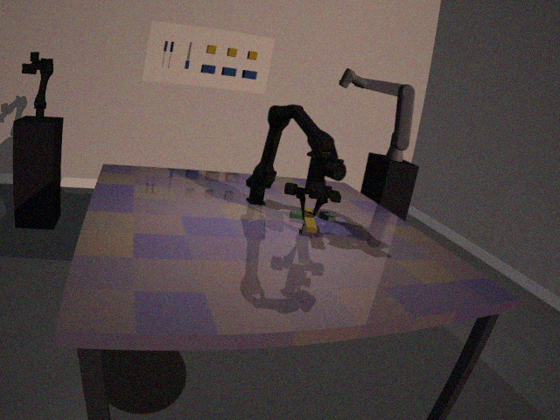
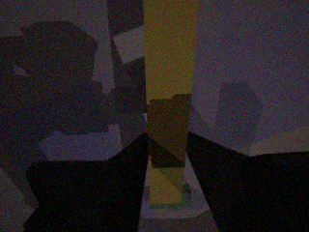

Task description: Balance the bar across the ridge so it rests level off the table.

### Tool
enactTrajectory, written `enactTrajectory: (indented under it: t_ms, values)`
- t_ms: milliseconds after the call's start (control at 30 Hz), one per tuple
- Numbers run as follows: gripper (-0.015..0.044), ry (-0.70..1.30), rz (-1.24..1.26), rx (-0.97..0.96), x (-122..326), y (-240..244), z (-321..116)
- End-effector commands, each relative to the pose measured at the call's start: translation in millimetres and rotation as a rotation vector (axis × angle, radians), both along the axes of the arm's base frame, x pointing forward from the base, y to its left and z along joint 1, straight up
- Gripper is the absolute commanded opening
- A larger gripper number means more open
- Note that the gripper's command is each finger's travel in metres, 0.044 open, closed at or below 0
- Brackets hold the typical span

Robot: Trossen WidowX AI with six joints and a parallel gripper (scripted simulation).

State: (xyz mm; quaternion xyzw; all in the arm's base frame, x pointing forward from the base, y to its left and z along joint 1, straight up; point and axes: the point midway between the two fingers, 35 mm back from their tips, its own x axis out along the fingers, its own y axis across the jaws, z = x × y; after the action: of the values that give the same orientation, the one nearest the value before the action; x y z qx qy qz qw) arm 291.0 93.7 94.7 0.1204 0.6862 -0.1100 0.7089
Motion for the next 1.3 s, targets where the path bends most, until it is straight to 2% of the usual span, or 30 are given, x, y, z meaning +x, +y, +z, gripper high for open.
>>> enactTrajectory:
  t_ms: [0, 567, 767, 800, 1267]
  values:
    - [0.0000, 0.000, 0.000, 0.000, 0.0, 0.0, 0.0]
    - [0.0000, 0.000, 0.000, 0.000, 0.0, 0.0, 0.0]
    - [0.0157, 0.000, 0.000, 0.000, 0.0, 0.0, 0.0]
    - [0.0167, 0.000, 0.000, 0.000, 0.0, 0.0, 0.0]
    - [0.0168, 0.000, 0.000, 0.000, 0.0, 0.0, 0.0]
